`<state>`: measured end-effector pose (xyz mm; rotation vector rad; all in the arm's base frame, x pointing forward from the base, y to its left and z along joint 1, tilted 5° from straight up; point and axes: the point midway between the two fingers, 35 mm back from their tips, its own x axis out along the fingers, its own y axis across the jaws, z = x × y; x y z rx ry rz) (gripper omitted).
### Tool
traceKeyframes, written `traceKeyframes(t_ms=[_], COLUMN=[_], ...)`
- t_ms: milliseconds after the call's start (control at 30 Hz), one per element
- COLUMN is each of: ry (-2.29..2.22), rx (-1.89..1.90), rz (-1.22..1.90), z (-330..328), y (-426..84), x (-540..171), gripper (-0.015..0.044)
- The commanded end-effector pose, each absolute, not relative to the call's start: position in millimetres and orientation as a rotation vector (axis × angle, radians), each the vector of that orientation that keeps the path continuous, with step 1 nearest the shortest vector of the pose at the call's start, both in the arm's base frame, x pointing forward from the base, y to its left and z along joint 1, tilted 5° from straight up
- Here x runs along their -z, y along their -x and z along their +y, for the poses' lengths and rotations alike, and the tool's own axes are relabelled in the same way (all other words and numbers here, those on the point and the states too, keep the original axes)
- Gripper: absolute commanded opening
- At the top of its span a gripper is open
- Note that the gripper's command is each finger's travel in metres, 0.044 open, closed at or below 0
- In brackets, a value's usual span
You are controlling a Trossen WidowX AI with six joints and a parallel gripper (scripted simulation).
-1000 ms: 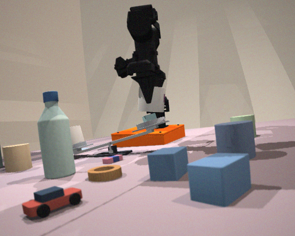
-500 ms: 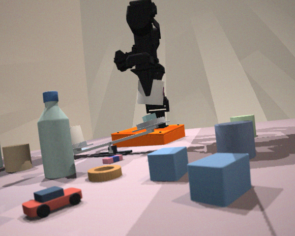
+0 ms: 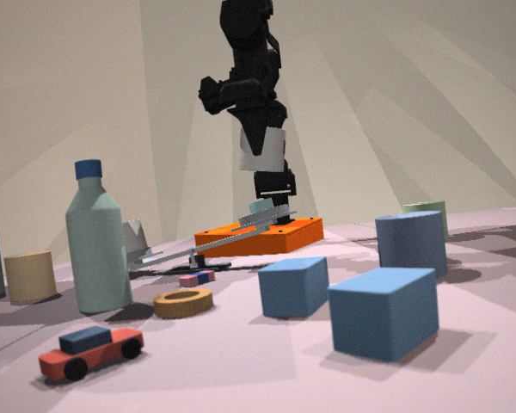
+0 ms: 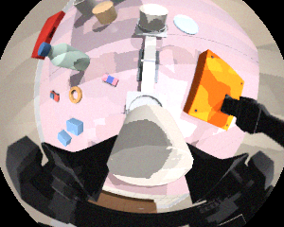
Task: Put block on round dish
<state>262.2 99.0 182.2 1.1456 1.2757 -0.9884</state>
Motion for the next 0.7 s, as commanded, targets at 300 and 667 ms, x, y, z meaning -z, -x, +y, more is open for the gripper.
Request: traceKeyframes(t_ms=[300,667], ry=[-1.146,-1.146], rx=[0.988,0.988], rz=[1.275,1.275], z=[98.9,98.9], y=[-261.9,-261.9], x=[-183.2,-183.2], gripper=[0.0,0.0])
